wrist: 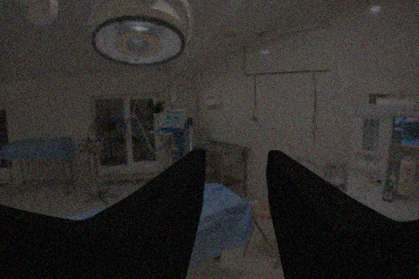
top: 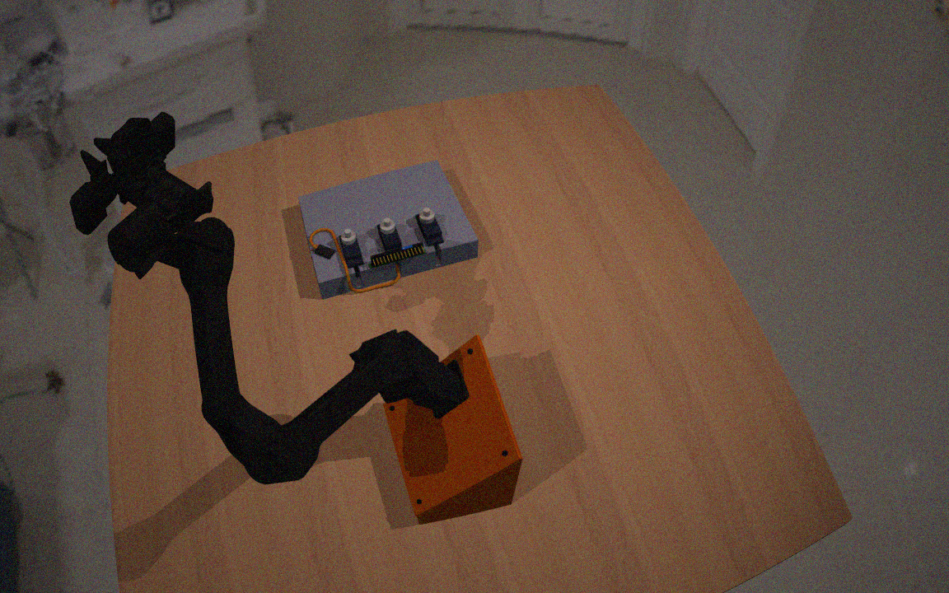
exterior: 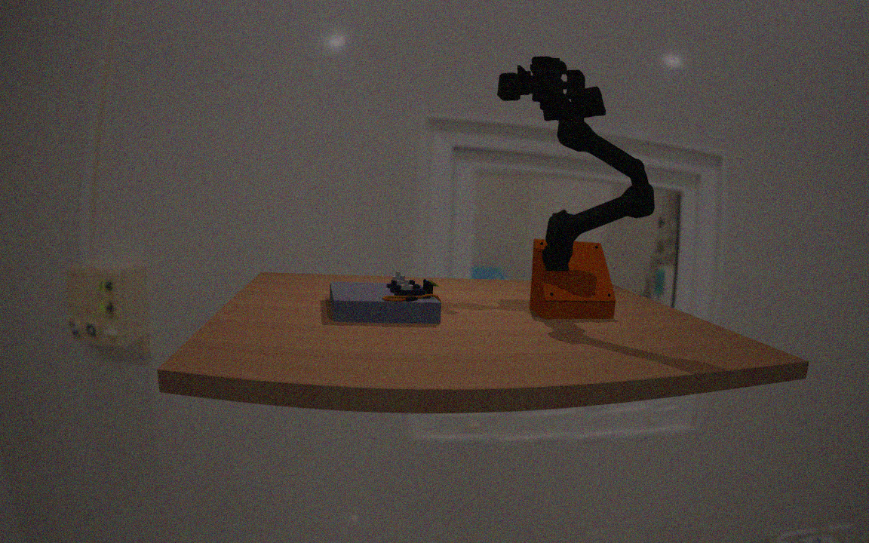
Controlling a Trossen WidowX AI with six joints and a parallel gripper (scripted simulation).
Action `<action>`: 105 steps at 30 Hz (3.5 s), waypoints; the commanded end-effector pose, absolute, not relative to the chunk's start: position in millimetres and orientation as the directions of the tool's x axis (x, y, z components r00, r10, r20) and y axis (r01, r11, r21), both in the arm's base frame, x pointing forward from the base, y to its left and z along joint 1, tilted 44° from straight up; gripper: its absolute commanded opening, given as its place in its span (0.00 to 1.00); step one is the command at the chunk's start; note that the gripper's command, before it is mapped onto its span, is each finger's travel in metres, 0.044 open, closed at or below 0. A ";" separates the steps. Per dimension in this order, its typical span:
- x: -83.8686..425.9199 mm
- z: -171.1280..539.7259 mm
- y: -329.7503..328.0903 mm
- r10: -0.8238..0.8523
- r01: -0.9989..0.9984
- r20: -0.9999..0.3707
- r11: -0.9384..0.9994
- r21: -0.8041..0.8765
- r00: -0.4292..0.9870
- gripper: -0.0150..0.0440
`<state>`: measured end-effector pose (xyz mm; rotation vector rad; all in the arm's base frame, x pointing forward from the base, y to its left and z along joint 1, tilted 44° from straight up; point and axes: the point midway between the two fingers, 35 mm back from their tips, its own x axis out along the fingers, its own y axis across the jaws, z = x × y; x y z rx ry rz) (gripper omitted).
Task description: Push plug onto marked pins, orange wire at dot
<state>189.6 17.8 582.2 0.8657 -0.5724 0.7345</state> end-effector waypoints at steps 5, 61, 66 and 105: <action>209.1 564.0 10.1 0.284 -0.705 0.681 0.521 0.482 0.675 0.45; 308.7 371.8 -2.6 0.032 -0.066 0.191 0.982 0.174 0.981 0.45; 312.4 348.8 -1.3 0.015 -0.025 0.124 0.996 0.085 0.992 0.45; 376.6 245.3 36.5 0.247 0.150 -0.433 0.699 0.699 0.867 0.45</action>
